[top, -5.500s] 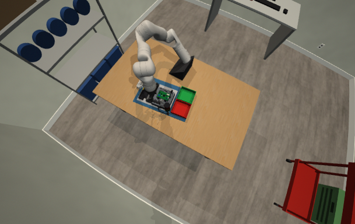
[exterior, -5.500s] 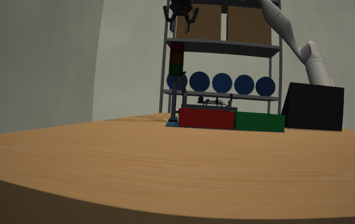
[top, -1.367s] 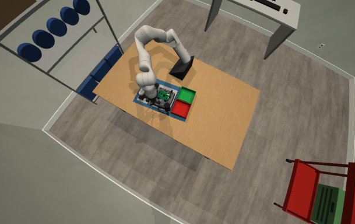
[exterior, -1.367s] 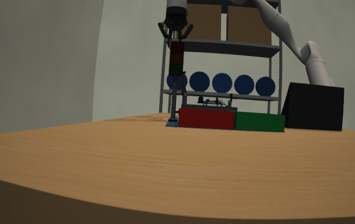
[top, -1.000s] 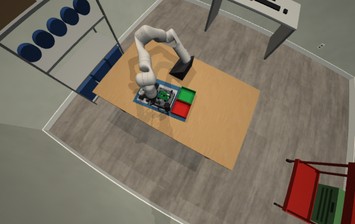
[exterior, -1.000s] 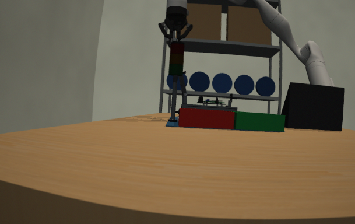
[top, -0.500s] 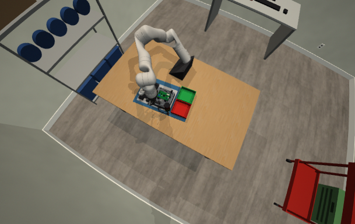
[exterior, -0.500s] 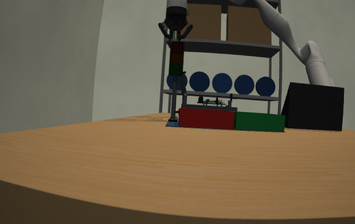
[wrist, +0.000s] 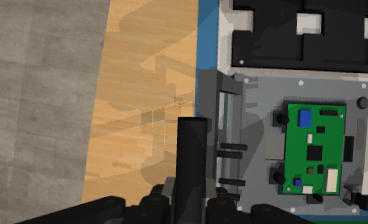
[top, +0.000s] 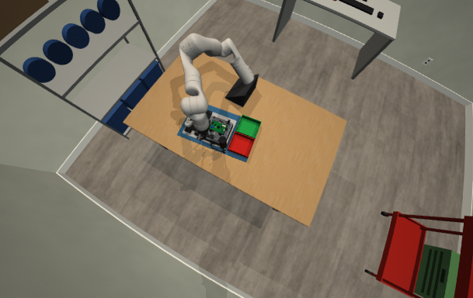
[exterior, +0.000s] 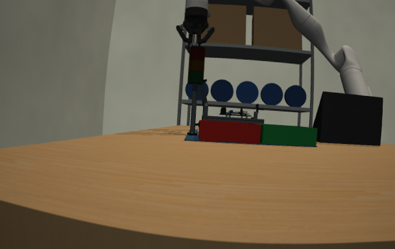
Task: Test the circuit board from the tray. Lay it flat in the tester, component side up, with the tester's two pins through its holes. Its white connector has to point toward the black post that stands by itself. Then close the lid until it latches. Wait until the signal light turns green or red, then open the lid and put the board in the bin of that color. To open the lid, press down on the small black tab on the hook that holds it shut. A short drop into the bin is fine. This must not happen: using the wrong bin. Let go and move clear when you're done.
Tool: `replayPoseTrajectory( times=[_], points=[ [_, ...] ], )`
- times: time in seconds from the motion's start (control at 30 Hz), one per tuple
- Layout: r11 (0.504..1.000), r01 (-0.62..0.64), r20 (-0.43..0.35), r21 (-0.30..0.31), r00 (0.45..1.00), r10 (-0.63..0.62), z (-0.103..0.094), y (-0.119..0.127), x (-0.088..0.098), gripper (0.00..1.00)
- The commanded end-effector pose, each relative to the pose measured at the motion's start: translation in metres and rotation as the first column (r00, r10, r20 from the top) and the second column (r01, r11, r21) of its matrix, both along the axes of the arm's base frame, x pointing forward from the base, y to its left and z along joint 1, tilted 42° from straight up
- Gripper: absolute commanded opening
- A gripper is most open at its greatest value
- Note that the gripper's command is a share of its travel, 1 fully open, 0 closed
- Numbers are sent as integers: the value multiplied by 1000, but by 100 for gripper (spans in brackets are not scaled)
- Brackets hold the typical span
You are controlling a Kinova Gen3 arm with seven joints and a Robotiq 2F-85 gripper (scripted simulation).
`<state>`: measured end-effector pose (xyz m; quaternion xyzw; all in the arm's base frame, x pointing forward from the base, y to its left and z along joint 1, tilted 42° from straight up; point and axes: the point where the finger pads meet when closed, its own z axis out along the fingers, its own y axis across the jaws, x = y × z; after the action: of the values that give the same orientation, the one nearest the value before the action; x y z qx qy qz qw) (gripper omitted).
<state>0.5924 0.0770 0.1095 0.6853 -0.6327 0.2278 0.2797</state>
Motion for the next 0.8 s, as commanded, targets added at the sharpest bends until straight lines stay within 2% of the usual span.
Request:
replayPoseTrajectory(
  times=[0.0,0.77],
  points=[
    [1000,-1,1,1,1000,1,1,1,0,0],
    [1000,-1,1,1,1000,1,3,2,-10,0]
  ],
)
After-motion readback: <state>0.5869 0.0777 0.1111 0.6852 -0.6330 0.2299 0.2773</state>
